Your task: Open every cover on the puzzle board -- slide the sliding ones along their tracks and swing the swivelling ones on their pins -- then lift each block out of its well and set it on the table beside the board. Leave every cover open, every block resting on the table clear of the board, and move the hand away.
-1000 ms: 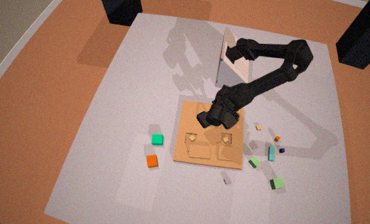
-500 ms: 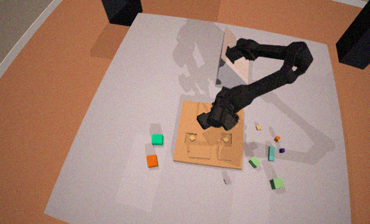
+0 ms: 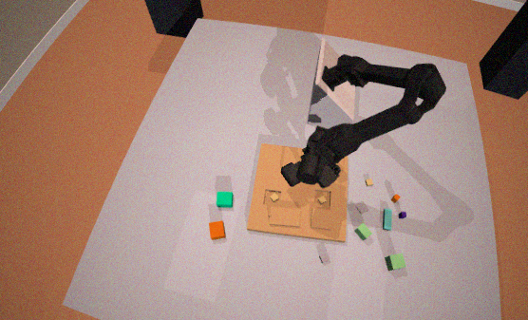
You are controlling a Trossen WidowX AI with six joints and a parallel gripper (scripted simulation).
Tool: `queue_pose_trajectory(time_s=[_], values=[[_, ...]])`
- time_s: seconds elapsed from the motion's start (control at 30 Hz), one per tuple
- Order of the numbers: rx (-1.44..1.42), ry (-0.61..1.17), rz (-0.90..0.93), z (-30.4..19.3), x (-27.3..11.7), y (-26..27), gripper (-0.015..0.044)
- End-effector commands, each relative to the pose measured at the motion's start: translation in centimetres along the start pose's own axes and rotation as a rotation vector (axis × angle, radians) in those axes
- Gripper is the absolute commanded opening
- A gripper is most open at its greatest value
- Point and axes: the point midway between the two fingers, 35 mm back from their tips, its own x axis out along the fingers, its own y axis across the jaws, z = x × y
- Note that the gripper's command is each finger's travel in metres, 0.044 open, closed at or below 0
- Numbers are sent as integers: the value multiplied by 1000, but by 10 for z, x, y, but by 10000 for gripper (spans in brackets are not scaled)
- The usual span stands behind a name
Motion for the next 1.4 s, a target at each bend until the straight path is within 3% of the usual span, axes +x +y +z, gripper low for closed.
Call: queue_pose_trajectory(time_s=[0.0, 0.67, 1.0, 1.37], values=[[7, -2, 7, -1, 1, 2, 144], [7, -3, 8, -1, 12, 2, 144], [0, -1, 0, 0, 11, 0, 80], [2, 0, 0, 0, 1, 0, 80]])
